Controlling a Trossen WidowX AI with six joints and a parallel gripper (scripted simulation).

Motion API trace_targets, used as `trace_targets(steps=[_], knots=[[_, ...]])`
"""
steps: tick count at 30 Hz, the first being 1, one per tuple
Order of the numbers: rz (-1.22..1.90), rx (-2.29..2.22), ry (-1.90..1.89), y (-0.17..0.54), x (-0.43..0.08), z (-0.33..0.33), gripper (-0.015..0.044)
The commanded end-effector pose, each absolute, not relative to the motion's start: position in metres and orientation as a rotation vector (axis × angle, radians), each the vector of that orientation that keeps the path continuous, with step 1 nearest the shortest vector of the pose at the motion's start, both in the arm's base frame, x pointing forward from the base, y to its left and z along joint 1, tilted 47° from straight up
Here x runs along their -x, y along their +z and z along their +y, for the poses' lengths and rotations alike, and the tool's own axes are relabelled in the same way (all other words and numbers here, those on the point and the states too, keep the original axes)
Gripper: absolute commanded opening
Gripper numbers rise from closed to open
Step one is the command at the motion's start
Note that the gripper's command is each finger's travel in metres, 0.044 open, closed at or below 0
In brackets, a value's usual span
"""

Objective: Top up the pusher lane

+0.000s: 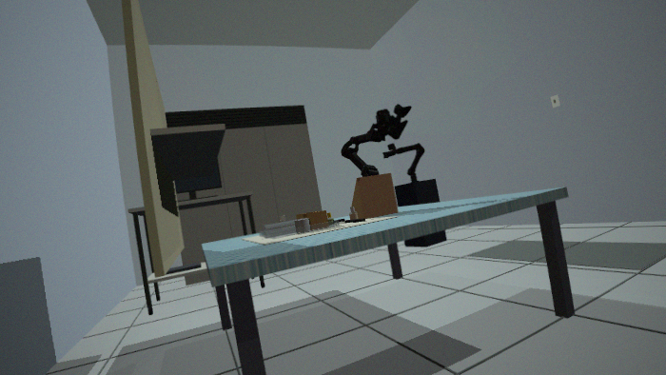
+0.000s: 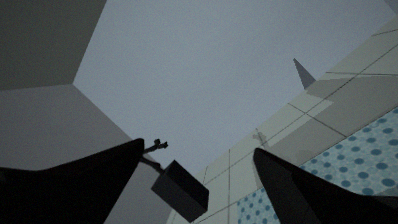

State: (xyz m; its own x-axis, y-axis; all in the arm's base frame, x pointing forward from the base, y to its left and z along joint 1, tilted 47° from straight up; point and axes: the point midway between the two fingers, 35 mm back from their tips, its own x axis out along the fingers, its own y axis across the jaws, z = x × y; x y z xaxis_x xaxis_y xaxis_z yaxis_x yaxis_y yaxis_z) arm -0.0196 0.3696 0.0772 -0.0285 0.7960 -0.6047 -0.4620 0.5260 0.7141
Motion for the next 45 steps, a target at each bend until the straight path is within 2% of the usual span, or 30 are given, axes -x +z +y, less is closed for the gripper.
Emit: trace_targets(steps=[1, 12, 19, 29, 45], knots=[[1.209, -0.258, 0.799, 0.041, -0.037, 0.356, 0.0440], [1.209, -0.011, 0.178, -0.027, -0.165, 0.260, 0.0440], [1.289, 0.200, -0.207, -0.051, -0.210, 0.163, 0.0440], [1.544, 0.479, -0.757, -0.047, -0.210, 0.022, 0.0440], [1.566, 0.499, -0.788, -0.065, -0.200, -0.008, 0.0440]])
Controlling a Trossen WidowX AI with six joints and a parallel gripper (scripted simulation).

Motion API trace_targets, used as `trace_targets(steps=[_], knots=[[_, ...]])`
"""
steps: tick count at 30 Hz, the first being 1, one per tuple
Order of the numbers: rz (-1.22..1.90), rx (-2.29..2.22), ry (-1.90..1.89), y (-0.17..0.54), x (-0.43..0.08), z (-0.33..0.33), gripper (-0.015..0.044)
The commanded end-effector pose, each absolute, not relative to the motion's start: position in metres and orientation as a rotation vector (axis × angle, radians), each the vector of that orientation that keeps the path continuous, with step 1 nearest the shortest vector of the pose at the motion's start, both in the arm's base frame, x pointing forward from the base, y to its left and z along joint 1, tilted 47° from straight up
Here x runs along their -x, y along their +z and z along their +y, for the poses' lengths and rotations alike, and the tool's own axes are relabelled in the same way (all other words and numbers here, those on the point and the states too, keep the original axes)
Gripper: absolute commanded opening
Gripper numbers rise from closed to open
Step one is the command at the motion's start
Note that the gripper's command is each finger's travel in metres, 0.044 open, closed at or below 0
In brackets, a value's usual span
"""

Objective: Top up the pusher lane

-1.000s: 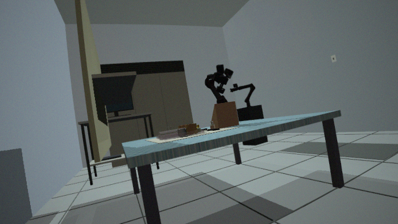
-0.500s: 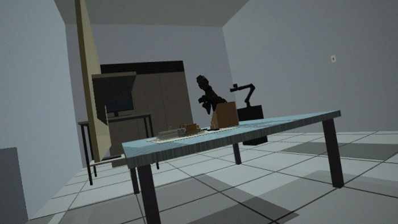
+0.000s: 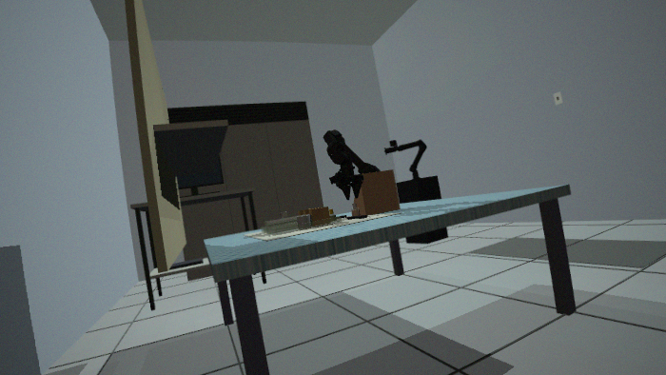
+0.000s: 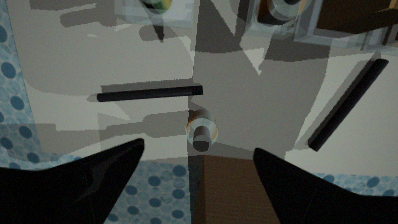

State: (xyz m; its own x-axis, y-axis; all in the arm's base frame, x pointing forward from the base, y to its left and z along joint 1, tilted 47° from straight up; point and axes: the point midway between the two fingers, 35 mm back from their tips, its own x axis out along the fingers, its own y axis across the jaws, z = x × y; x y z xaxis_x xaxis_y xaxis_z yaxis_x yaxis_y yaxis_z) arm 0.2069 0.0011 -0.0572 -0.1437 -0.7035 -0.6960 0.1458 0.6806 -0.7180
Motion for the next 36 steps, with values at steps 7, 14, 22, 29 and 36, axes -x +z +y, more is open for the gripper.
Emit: trace_targets(steps=[7, 14, 22, 29, 36], knots=[[1.566, 0.499, -0.789, -0.071, -0.197, -0.016, 0.0440], [1.566, 0.500, -0.789, -0.075, -0.196, -0.020, 0.0440], [1.565, 0.500, -0.789, -0.084, -0.195, -0.029, 0.0440], [1.565, 0.500, -0.789, -0.092, -0.193, -0.037, 0.0440], [1.565, 0.501, -0.790, -0.096, -0.191, -0.042, 0.0440]])
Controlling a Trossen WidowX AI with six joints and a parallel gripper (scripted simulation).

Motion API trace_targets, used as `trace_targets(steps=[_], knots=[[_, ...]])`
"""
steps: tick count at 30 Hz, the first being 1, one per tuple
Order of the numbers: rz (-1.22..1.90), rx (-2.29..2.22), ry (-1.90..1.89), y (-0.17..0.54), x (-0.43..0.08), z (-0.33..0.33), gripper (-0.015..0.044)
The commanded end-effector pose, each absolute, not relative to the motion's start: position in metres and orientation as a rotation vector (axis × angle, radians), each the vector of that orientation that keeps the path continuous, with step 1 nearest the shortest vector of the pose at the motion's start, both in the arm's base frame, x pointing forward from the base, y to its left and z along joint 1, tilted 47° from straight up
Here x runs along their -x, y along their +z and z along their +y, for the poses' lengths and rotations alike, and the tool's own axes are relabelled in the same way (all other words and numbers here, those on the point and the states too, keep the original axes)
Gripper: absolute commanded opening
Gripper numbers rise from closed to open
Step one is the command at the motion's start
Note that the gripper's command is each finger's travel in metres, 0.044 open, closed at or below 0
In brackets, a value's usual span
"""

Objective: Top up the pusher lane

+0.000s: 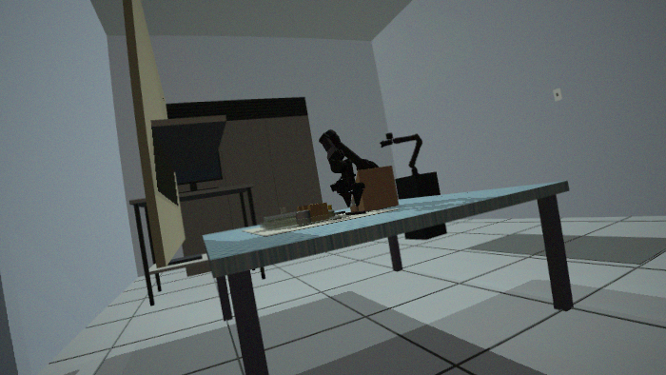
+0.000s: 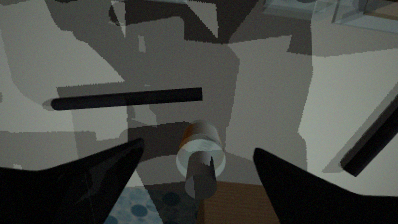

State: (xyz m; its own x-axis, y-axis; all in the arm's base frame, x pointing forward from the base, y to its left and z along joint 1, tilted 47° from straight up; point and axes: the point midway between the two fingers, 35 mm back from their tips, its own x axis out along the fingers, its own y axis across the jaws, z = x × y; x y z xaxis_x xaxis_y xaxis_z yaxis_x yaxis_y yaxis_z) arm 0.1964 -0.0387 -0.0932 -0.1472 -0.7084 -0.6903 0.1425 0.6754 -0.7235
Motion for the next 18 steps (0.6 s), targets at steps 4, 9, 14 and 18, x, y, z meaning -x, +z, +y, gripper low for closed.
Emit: trace_targets(steps=[4, 9, 14, 18], knots=[[1.565, 0.501, -0.790, -0.0963, -0.1913, -0.0425, 0.0335], [1.565, 0.501, -0.790, -0.0963, -0.1913, -0.0425, 0.0204], [1.565, 0.501, -0.790, -0.0963, -0.1913, -0.0425, 0.0131], [1.565, 0.501, -0.790, -0.0963, -0.1913, -0.0425, 0.0085]])
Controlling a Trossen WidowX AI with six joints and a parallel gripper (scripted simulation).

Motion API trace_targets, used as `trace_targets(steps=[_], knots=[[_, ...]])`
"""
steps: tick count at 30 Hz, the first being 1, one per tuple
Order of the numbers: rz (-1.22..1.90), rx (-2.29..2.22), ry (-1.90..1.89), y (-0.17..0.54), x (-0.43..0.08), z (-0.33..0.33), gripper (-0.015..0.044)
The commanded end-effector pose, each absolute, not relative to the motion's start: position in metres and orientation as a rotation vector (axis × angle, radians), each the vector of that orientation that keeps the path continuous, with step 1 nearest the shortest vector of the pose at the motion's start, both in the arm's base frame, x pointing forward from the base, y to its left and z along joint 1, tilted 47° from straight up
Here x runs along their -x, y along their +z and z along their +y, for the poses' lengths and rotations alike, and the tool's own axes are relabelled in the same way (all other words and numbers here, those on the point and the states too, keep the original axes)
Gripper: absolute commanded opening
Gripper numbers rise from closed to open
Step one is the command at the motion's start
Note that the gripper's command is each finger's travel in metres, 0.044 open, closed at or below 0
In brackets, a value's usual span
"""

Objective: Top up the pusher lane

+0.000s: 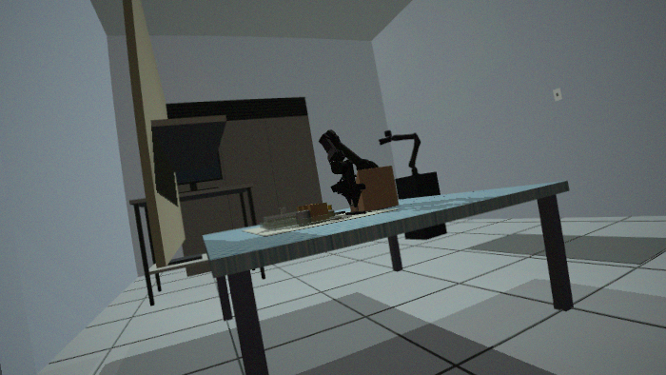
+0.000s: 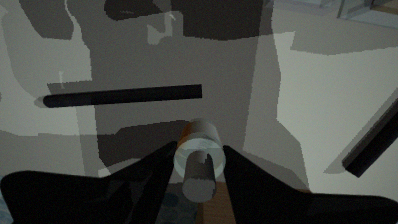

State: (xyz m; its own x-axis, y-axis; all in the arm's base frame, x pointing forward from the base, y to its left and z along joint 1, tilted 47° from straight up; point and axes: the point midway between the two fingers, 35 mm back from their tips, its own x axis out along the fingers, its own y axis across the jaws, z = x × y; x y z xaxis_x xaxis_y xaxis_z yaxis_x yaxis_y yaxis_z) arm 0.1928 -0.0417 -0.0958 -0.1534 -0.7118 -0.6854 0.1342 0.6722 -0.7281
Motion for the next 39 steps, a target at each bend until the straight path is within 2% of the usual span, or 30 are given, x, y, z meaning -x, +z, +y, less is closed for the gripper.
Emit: trace_targets(steps=[1, 3, 4, 20, 26, 39], knots=[[1.565, 0.501, -0.789, -0.096, -0.192, -0.042, 0.0059], [1.567, 0.502, -0.783, -0.091, -0.195, -0.036, 0.0006], [1.568, 0.503, -0.779, -0.087, -0.197, -0.032, 0.0000], [1.567, 0.498, -0.787, -0.016, -0.210, 0.027, 0.0000], [1.567, 0.497, -0.786, -0.016, -0.213, 0.025, 0.0000], [1.556, 0.478, -0.785, -0.016, -0.259, -0.021, 0.0000]])
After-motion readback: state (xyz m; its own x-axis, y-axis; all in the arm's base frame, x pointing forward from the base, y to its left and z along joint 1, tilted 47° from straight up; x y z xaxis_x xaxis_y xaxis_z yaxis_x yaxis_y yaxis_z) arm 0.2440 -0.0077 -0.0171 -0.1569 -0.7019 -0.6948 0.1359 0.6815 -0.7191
